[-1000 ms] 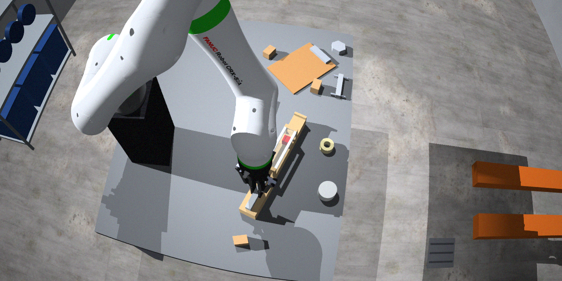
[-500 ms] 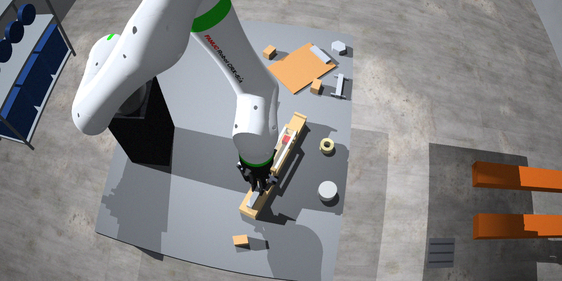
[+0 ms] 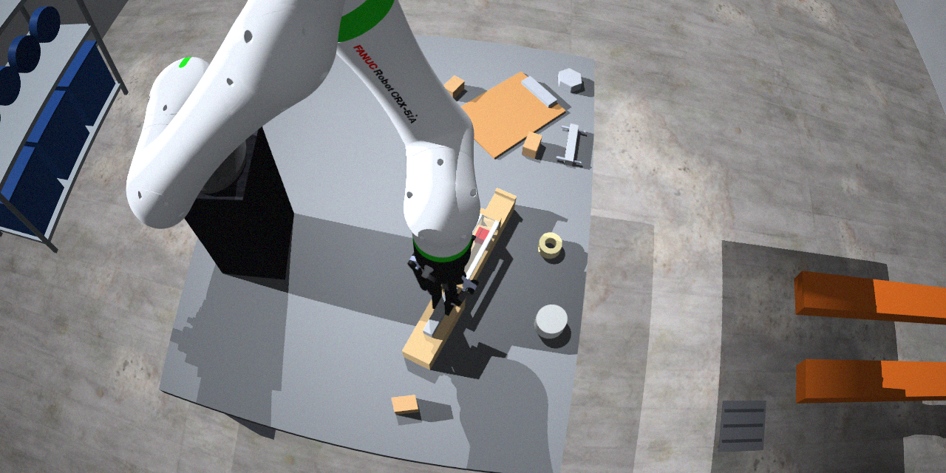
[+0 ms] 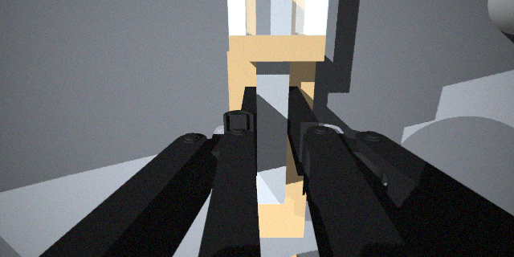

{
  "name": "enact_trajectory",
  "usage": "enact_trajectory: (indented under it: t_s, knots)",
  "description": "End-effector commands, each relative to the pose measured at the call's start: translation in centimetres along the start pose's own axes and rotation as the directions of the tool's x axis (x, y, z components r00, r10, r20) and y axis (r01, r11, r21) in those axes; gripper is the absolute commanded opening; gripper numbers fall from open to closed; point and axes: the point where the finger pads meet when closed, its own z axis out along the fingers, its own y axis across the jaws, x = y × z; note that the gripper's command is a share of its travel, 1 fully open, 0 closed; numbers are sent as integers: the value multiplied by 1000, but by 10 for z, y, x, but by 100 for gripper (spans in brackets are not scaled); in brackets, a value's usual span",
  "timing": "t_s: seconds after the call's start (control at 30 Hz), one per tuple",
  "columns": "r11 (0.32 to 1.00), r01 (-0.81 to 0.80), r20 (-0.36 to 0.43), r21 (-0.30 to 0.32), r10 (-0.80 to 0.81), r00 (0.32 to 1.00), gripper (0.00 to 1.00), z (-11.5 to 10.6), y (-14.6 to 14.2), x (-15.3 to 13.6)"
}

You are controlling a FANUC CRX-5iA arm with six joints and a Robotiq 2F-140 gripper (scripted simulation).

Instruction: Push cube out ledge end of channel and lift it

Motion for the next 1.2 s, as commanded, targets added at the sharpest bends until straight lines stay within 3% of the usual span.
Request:
enact_trajectory:
  t_s: [0.0, 1.17]
  knots:
    - [1000, 0, 0, -2, 0, 1000, 10, -1, 1, 9]
    - [1000, 0, 0, -2, 0, 1000, 10, -1, 1, 17]
